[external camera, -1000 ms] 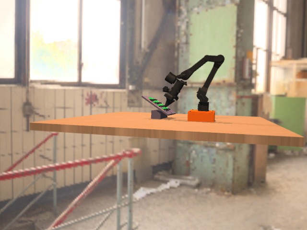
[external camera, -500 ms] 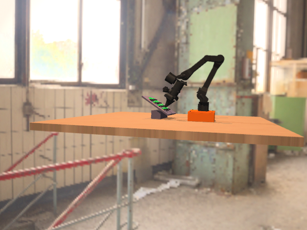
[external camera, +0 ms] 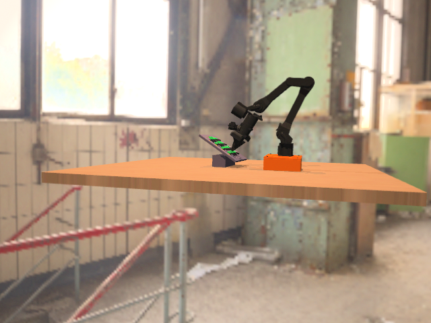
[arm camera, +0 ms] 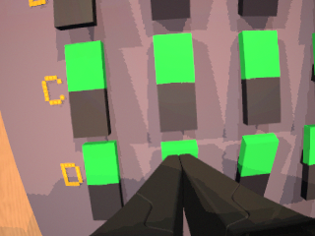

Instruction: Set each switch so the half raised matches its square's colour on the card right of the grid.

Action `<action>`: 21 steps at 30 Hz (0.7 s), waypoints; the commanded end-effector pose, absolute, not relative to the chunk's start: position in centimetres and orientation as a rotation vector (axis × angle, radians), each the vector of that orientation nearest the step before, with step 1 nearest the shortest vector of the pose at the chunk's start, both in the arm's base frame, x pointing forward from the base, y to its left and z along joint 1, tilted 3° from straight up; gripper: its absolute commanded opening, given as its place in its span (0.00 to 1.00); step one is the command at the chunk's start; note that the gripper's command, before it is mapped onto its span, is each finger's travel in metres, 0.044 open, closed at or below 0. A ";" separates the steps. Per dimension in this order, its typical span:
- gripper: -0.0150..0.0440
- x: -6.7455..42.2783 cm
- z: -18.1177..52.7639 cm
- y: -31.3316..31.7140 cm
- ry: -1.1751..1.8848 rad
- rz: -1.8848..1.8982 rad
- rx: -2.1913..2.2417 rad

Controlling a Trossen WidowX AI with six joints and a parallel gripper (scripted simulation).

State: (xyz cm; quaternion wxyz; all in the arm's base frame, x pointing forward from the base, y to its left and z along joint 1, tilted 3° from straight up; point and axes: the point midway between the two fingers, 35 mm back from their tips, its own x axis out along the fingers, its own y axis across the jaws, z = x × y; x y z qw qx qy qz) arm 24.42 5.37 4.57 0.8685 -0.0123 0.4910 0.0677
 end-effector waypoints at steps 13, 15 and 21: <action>0.25 24.6 4.4 5.3 1.026 0.137 -0.024; 0.25 24.6 4.3 5.3 1.026 0.137 -0.024; 0.25 24.6 4.3 5.4 1.026 0.137 -0.024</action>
